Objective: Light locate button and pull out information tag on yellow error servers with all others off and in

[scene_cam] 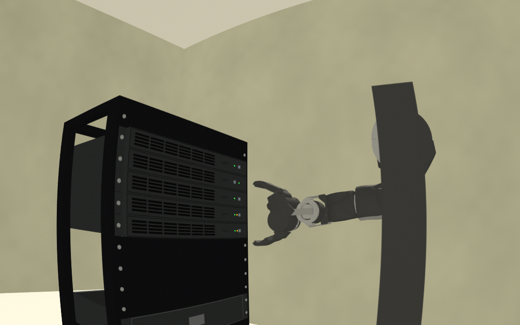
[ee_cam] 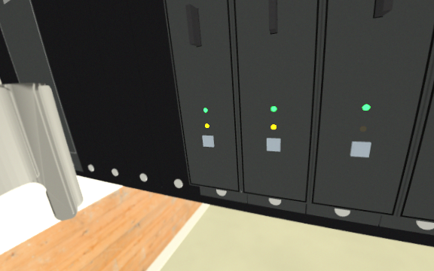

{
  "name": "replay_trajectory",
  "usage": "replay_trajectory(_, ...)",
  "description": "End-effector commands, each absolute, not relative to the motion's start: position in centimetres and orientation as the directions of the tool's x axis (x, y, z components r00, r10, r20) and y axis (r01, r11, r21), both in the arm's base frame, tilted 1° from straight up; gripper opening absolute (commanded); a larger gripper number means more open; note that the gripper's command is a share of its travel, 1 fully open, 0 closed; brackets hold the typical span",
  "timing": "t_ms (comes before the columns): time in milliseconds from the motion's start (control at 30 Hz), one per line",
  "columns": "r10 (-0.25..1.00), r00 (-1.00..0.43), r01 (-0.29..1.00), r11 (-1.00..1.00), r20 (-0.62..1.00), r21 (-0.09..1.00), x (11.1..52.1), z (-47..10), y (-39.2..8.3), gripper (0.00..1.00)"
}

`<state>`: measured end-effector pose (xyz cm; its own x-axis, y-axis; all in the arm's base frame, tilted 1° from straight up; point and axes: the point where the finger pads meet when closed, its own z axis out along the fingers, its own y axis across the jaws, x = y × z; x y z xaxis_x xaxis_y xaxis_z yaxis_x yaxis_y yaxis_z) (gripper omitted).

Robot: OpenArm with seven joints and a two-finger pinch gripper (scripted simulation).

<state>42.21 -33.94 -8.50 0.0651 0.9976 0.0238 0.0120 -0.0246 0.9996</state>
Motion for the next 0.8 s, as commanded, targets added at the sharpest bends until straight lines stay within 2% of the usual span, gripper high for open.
replay_trajectory(0, 0.999, 0.037, 0.024, -0.007, 0.007, 1.0, 42.6, -8.8, -33.8, 1.0)
replay_trajectory(300, 0.999, 0.037, 0.018, -0.007, 0.006, 1.0, 44.8, -9.8, -35.0, 1.0)
replay_trajectory(767, 0.999, 0.041, 0.015, -0.007, 0.006, 1.0, 45.0, -9.8, -35.4, 1.0)
